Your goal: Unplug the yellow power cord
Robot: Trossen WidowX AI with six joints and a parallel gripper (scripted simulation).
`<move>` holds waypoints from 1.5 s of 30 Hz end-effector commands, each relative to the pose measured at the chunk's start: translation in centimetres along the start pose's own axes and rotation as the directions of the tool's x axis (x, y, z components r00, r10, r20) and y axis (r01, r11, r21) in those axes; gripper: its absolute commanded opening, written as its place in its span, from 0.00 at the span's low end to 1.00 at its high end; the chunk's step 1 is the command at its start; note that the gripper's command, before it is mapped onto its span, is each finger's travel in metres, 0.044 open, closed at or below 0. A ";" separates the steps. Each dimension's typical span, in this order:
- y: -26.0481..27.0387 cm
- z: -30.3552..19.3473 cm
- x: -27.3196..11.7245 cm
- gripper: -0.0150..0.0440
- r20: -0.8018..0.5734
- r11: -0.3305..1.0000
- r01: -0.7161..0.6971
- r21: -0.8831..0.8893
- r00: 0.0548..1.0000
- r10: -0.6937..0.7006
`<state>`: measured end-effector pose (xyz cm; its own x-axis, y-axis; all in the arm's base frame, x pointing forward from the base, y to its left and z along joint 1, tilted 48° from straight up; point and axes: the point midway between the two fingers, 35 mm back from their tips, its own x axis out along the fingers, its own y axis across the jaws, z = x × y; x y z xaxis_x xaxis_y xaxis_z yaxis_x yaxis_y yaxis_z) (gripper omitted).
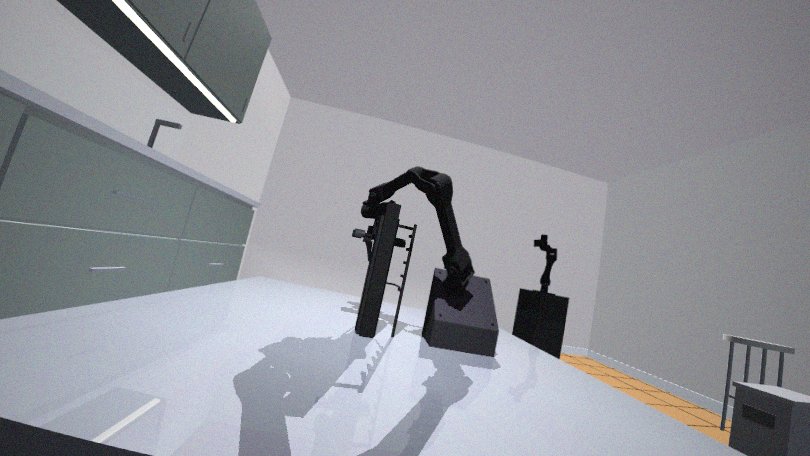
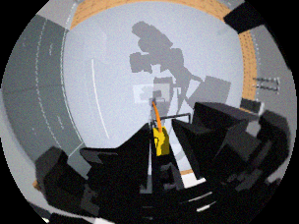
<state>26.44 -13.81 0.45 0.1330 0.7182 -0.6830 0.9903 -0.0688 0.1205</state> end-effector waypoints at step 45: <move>0.0 -3.9 1.0 0.30 -0.005 1.000 0.001 0.004 1.000 -0.001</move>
<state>26.42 -10.37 2.56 0.1329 0.7222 -0.6788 0.9904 -0.0704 0.1190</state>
